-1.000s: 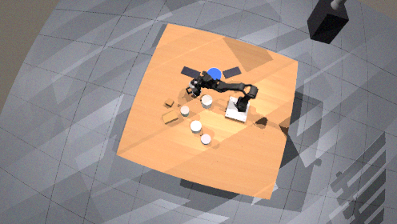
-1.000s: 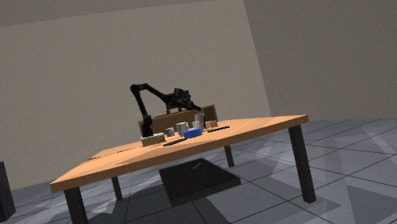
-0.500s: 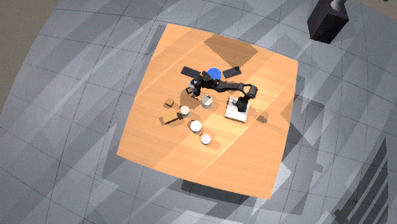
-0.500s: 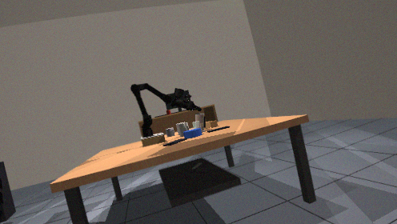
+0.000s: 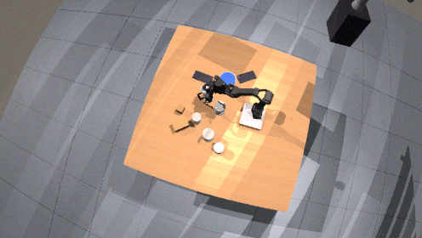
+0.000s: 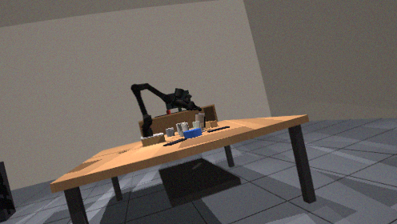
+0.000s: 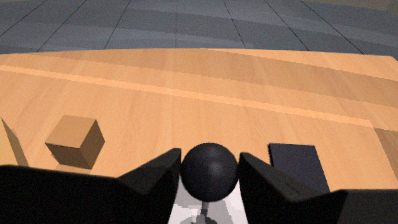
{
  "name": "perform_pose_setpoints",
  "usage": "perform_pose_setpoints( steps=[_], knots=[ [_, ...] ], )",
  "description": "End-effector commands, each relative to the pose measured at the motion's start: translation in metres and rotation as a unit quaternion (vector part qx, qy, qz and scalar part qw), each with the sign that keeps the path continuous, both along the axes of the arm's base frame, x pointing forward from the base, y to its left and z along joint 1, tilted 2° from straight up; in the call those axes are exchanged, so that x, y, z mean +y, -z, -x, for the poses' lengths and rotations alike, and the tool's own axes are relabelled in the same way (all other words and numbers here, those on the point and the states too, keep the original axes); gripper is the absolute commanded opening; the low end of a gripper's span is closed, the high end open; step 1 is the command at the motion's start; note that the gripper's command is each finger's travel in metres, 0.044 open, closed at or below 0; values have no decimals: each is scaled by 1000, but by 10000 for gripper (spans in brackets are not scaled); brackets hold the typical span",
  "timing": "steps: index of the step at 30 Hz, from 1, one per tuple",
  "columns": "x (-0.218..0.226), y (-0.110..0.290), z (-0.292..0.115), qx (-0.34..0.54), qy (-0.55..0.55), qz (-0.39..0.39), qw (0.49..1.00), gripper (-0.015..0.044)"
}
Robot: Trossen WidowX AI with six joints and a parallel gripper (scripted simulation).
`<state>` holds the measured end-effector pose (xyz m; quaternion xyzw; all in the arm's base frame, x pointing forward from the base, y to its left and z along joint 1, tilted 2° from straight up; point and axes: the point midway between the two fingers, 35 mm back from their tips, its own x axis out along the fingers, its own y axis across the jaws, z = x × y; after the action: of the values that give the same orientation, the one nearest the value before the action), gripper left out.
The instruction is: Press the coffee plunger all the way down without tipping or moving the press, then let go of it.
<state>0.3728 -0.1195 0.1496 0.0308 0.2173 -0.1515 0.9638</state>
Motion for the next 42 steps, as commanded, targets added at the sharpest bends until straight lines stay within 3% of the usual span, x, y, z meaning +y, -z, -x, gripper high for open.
perform_pose_setpoints(
  steps=[1,8,21,26,34,42],
  knots=[
    [0,0,0,0,0,0,1000,116],
    [0,0,0,0,0,0,1000,116],
    [0,0,0,0,0,0,1000,440],
    [2,-11,4,1,0,0,1000,440],
    [15,-75,45,9,1,-2,1000,440],
    [16,-72,46,9,1,-2,1000,440]
  ],
)
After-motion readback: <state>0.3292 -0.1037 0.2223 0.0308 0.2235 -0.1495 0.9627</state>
